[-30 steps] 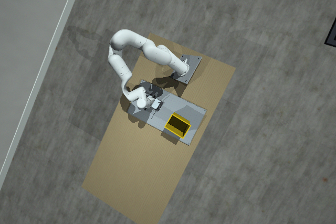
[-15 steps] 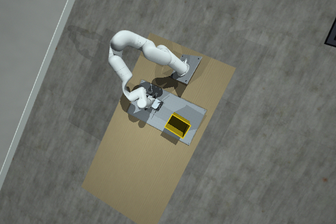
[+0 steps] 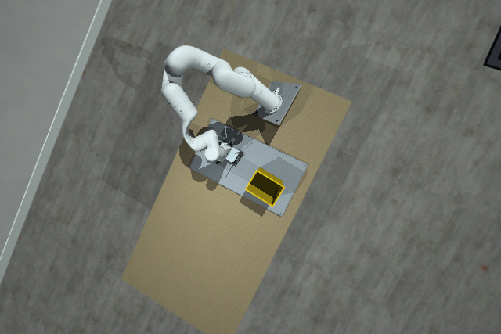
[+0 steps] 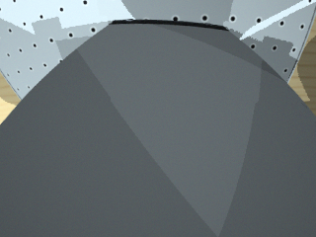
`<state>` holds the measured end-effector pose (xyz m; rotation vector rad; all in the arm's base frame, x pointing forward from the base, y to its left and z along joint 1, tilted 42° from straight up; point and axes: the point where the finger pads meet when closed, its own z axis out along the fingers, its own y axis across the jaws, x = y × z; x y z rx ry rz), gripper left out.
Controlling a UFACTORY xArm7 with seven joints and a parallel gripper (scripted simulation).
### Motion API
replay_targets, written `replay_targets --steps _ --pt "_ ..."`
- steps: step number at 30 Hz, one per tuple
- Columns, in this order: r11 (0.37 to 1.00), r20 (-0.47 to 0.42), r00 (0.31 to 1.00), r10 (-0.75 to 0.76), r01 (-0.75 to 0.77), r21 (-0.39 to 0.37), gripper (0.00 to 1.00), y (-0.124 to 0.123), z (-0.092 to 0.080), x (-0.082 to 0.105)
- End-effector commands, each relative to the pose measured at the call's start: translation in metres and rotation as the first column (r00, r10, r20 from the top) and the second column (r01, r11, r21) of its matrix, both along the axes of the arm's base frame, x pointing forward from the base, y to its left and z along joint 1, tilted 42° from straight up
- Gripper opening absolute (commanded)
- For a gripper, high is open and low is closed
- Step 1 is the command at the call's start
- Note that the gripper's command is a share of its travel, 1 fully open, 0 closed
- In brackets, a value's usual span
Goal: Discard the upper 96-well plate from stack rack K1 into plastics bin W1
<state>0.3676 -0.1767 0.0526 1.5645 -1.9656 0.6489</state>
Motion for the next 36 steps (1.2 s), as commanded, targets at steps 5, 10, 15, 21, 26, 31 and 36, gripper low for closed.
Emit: replay_targets --steps 5,10,15,21,26,31,36 --pt "1.000 0.003 1.000 0.003 -0.003 0.000 1.00 0.0011 0.0009 0.0016" --pt "1.000 0.003 1.000 0.003 -0.003 0.000 0.00 0.0015 0.0013 0.0016" --pt "1.000 0.003 1.000 0.003 -0.003 0.000 0.00 0.0015 0.0013 0.0016" --pt "1.000 0.003 1.000 0.003 -0.003 0.000 0.00 0.0015 0.0013 0.0016" --pt "1.000 0.003 1.000 0.003 -0.003 0.000 0.00 0.0015 0.0013 0.0016" --pt "1.000 0.003 1.000 0.003 -0.003 0.000 0.00 0.0015 0.0013 0.0016" --pt "1.000 0.003 1.000 0.003 -0.003 0.000 0.00 0.0015 0.0013 0.0016"
